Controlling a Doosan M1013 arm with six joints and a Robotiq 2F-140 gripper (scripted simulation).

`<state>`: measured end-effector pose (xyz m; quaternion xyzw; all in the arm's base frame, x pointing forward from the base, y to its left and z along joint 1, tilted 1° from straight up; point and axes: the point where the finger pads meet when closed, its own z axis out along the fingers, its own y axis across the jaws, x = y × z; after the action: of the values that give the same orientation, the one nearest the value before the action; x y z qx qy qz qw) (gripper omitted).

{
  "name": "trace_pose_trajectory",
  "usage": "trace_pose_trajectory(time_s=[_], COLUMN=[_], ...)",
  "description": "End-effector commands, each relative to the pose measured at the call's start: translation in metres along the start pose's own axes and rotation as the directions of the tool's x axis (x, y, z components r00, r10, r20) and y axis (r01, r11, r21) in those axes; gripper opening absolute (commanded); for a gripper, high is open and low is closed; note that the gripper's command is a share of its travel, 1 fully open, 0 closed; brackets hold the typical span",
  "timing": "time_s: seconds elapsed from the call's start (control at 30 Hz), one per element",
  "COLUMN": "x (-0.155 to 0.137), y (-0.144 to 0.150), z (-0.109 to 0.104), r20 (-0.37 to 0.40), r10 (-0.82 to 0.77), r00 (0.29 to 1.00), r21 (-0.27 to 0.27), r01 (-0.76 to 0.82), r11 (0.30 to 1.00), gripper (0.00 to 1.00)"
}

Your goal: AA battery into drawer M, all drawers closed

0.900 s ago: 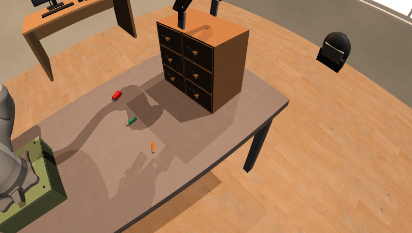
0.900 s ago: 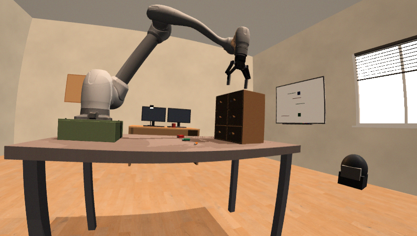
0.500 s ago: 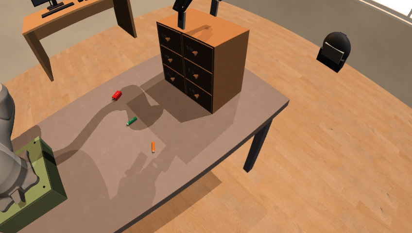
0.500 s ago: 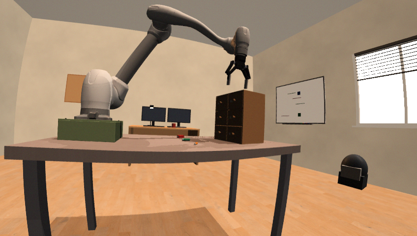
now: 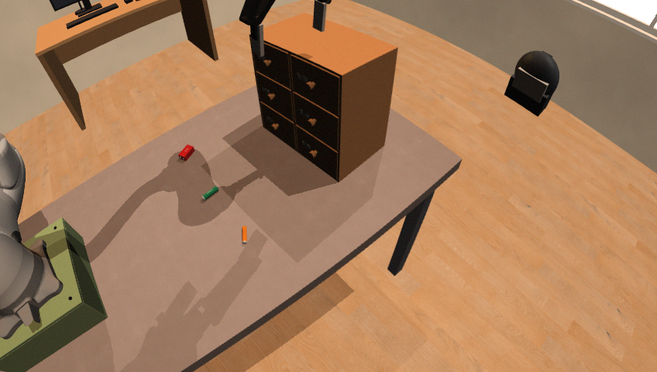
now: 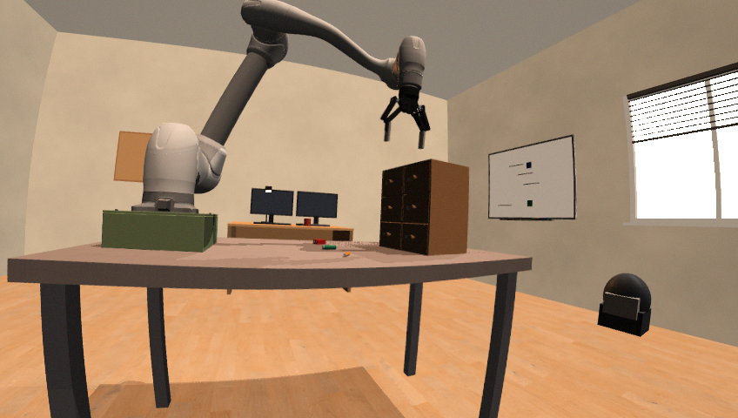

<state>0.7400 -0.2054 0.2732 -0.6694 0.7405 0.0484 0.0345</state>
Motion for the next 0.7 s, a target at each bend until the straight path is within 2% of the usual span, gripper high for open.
trace_pose_trajectory(time_s=[0.0, 0.03, 0.07, 0.1, 0.13, 0.2, 0.23, 0.27, 0.3, 0.33, 0.4, 0.67], x=[0.011, 0.011, 0.015, 0.015, 0.018, 0.018, 0.020, 0.020, 0.021, 0.021, 0.022, 0.022], y=[0.057, 0.057, 0.090, 0.090, 0.121, 0.121, 0.150, 0.150, 0.172, 0.172, 0.198, 0.203], z=[-0.012, -0.012, -0.015, -0.015, -0.016, -0.016, -0.015, -0.015, -0.014, -0.014, -0.012, -0.012], r20=[-0.033, -0.033, -0.051, -0.051, -0.068, -0.068, -0.082, -0.082, -0.094, -0.094, -0.107, -0.109], r10=[0.024, 0.024, 0.035, 0.035, 0.045, 0.045, 0.053, 0.053, 0.059, 0.059, 0.066, 0.068], r00=[0.999, 0.999, 0.998, 0.998, 0.997, 0.997, 0.995, 0.995, 0.994, 0.994, 0.992, 0.992], r21=[0.008, 0.008, 0.010, 0.010, 0.011, 0.011, 0.012, 0.012, 0.013, 0.013, 0.013, 0.014], r01=[-0.024, -0.024, -0.034, -0.034, -0.044, -0.044, -0.052, -0.052, -0.058, -0.058, -0.065, -0.067], r11=[1.000, 1.000, 0.999, 0.999, 0.999, 0.999, 0.999, 0.999, 0.998, 0.998, 0.998, 0.998], gripper=[1.00, 1.00, 1.00, 1.00, 1.00, 1.00, 1.00, 1.00, 1.00, 1.00, 1.00, 1.00])
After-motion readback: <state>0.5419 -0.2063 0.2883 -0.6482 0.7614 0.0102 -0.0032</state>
